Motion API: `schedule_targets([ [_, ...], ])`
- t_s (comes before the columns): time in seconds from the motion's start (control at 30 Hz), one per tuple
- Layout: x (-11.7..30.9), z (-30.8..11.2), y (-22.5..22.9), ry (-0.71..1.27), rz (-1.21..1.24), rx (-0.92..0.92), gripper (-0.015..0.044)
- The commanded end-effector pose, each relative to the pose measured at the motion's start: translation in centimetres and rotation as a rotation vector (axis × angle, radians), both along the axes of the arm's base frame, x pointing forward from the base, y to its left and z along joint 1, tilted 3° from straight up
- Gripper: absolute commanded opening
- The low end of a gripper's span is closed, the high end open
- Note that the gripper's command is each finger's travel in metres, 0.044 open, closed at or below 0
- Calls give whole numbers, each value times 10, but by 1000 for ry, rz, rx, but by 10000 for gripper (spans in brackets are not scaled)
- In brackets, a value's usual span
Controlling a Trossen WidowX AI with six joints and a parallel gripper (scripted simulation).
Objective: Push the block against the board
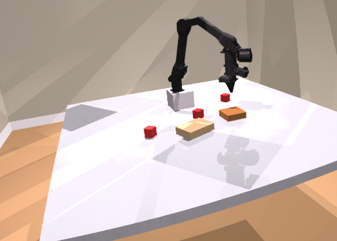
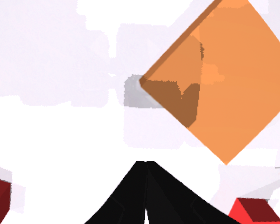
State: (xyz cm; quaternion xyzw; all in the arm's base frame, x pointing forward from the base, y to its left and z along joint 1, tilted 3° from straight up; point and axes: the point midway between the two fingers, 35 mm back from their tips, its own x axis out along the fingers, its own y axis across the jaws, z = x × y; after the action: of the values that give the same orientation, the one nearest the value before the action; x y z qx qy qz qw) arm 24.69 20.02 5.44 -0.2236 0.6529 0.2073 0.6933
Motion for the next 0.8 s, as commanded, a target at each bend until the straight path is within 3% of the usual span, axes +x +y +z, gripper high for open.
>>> schedule_targets([
  [0.0,6,-2,7,-4,107,3,0],
  [0.77,38,-37,39,-5,863,-53,0],
])
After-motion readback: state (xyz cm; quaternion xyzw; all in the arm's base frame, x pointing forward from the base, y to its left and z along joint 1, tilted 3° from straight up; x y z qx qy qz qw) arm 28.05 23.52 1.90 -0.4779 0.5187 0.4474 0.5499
